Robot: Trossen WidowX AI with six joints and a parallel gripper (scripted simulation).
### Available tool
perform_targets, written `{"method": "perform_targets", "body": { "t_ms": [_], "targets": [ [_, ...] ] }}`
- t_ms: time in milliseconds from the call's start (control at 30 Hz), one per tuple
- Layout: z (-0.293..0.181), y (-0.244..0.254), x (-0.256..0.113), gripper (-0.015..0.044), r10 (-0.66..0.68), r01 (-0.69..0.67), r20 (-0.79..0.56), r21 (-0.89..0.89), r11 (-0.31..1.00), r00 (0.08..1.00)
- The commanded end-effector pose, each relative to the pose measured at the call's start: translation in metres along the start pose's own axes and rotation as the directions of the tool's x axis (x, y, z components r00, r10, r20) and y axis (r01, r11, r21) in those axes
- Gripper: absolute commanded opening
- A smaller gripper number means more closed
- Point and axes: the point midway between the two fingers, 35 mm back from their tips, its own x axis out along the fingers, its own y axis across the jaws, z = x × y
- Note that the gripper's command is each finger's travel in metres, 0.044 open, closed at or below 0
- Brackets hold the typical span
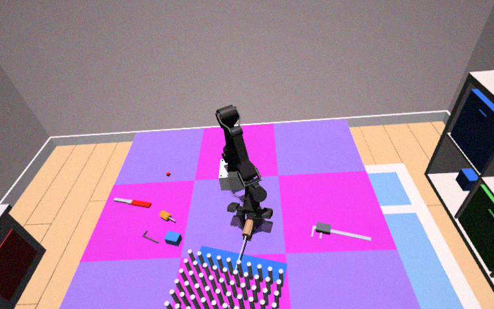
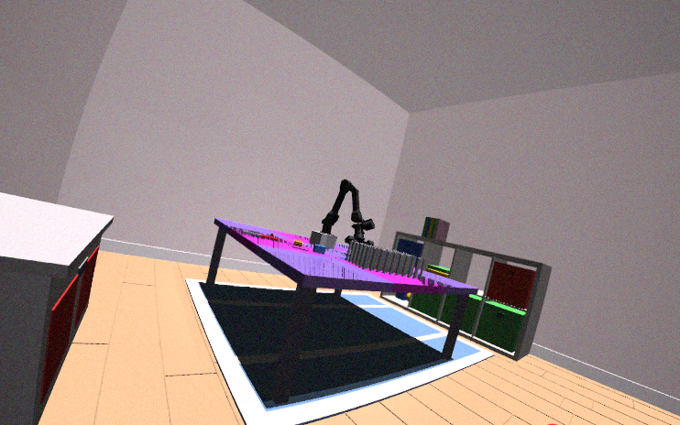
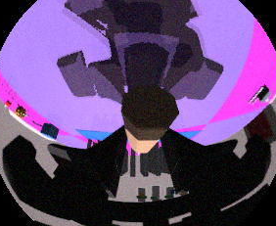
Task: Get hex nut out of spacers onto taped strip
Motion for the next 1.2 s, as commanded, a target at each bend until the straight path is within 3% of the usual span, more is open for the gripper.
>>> {"method": "perform_targets", "body": {
  "t_ms": [0,1167],
  "targets": [
    [-0.007,-0.003,0.003,0.0000,-0.006,0.006,-0.007,0.001,1.000,1.000],
    [-0.030,-0.003,0.017,0.0000,-0.006,0.006,-0.010,0.000,1.000,1.000]
  ]
}}
